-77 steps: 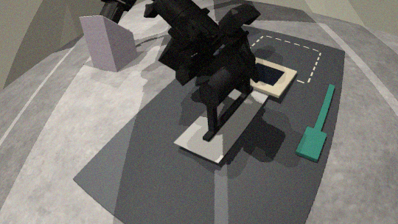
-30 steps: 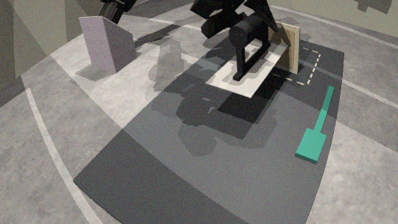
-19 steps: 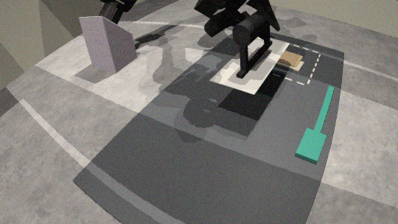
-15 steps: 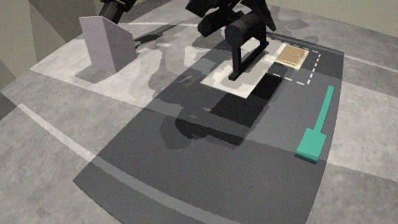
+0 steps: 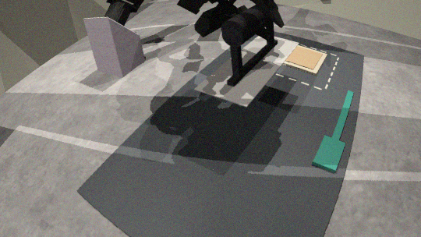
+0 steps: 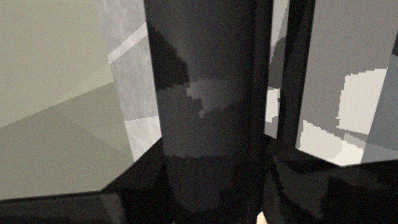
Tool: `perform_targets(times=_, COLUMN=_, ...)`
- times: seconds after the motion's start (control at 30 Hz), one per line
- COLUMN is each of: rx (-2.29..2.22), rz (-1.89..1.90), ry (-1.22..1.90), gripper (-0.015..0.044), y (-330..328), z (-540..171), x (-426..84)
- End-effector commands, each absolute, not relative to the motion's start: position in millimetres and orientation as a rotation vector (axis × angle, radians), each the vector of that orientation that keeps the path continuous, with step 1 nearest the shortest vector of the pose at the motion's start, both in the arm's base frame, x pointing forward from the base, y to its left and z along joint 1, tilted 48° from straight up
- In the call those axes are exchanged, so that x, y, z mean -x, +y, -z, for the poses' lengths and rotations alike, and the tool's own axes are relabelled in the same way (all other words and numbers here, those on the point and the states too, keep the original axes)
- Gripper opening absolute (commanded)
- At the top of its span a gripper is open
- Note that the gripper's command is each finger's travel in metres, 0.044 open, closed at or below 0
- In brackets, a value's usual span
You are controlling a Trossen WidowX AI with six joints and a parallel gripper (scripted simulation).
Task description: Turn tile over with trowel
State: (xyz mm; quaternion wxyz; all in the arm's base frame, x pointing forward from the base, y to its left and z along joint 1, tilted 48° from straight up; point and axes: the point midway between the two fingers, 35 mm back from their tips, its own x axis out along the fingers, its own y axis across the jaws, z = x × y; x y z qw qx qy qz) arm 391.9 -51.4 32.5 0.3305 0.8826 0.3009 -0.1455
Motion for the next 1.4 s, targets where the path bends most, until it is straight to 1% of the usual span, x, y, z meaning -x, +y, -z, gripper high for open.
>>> perform_targets(times=0.0, rx=-2.3, rz=0.368, ry=0.772, gripper=0.0, y=-55.4, z=-35.6, x=-394.4)
perform_targets(times=1.27, rx=-2.306, rz=0.377, ry=0.791, gripper=0.0, y=-50.4, z=-33.1, x=-392.7)
perform_targets(times=1.37, rx=-2.327, rz=0.431, ry=0.779, gripper=0.0, y=-54.8, z=-26.6, x=-396.6)
